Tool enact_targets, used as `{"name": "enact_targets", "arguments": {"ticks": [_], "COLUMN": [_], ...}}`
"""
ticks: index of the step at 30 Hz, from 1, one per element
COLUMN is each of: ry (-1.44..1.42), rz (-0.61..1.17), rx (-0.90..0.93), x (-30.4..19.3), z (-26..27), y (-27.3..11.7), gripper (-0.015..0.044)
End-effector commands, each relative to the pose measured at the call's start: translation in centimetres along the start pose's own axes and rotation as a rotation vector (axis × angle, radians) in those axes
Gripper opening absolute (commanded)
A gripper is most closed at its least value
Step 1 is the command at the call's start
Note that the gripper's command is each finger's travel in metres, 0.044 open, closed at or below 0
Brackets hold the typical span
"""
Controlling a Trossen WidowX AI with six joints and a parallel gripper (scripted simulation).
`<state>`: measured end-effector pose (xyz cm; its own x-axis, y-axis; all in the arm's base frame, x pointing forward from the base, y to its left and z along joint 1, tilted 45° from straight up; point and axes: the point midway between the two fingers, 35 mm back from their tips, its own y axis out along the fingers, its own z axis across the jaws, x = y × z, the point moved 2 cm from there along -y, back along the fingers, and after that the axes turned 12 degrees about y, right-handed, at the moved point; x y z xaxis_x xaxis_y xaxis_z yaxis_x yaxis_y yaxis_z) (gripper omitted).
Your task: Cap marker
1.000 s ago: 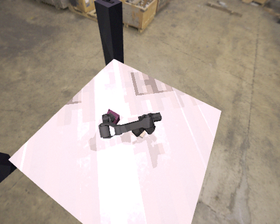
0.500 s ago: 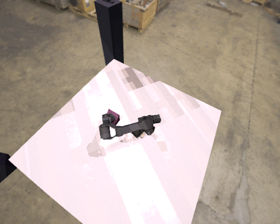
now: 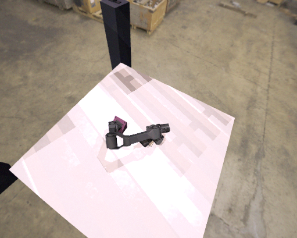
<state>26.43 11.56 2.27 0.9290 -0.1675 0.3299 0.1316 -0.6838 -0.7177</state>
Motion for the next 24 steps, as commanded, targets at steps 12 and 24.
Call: {"name": "enact_targets", "arguments": {"ticks": [12, 24], "ry": [-0.001, -0.001], "rz": [0.001, 0.001], "rx": [-0.002, -0.002], "x": [-0.05, -0.05], "z": [-0.04, -0.04], "y": [0.11, 0.11], "gripper": [0.0157, 0.0440]}}
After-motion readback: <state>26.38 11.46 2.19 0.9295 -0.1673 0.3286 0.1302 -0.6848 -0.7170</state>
